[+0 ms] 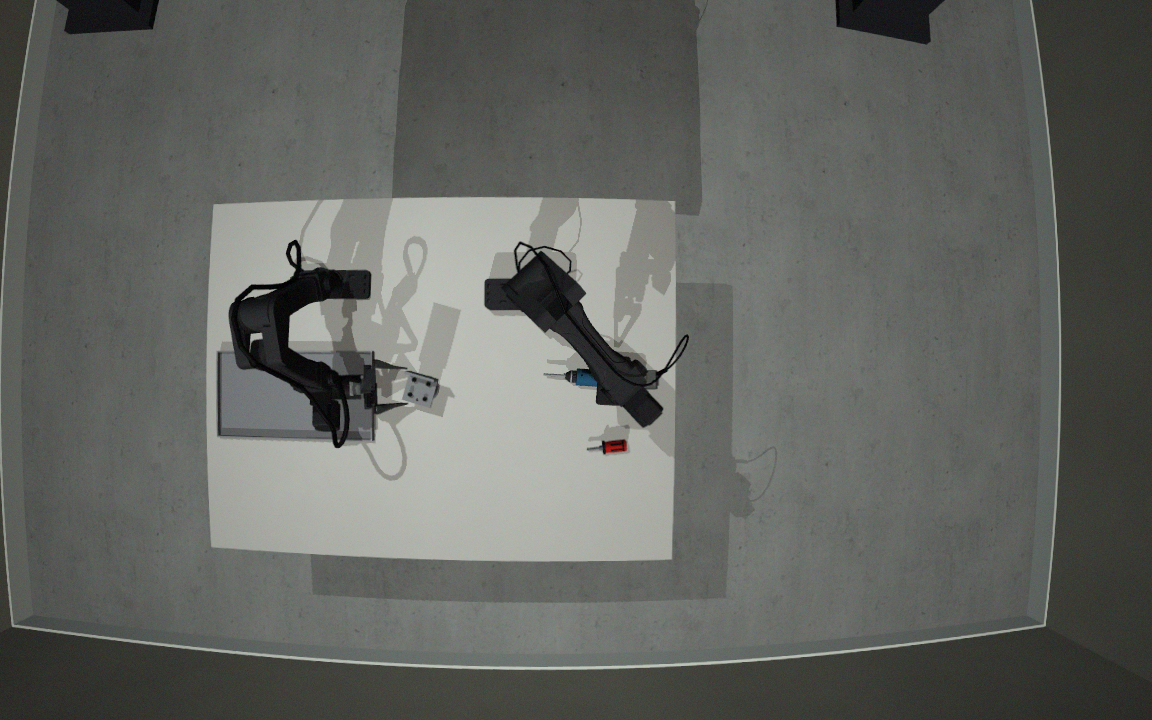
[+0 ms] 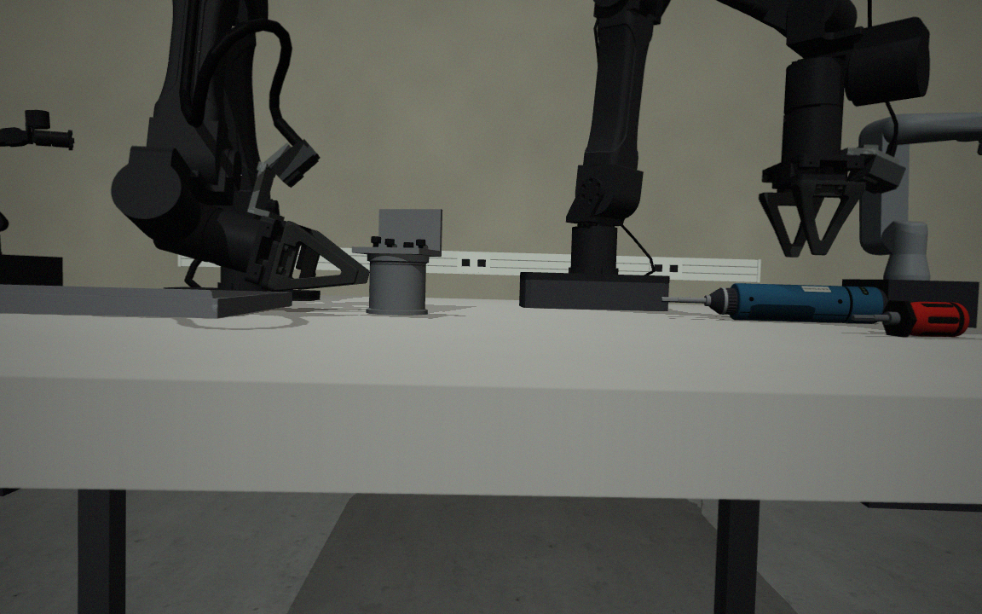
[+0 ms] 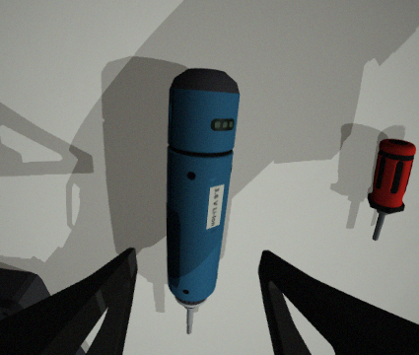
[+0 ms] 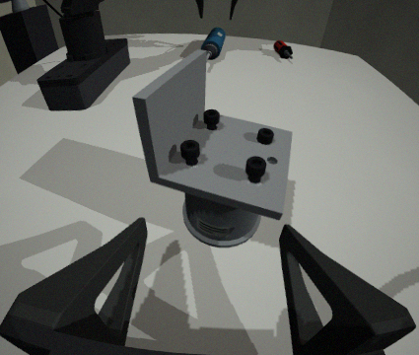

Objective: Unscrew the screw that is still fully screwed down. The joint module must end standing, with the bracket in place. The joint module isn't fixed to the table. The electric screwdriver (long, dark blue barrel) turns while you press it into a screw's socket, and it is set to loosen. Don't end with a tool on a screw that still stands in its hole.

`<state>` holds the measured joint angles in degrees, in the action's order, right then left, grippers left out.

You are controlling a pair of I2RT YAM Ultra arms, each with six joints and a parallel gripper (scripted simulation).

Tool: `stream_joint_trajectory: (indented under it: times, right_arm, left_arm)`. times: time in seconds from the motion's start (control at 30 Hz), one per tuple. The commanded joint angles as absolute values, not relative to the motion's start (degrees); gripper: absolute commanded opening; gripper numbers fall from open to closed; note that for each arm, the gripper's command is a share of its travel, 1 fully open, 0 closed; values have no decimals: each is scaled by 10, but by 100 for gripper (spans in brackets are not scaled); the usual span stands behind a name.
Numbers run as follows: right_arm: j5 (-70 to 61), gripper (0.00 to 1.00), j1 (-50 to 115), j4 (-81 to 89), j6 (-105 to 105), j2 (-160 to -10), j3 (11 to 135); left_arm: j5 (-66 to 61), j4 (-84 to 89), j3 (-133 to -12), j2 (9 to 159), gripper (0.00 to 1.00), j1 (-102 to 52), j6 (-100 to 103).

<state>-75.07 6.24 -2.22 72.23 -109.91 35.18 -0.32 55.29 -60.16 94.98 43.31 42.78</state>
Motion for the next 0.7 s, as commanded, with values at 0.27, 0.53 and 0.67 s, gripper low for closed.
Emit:
stream_joint_trajectory:
  times: [0.27, 0.53, 0.67]
  right_arm:
    - [-746, 86, 89, -135, 631, -1105, 330]
    - [-744, 86, 100, -193, 589, -1101, 319]
    - [-731, 86, 108, -226, 564, -1121, 313]
  left_arm:
    - [-5, 559, -592, 934, 65, 425, 432]
    - [-5, 559, -592, 934, 65, 425, 432]
    - [-5, 559, -592, 934, 65, 425, 432]
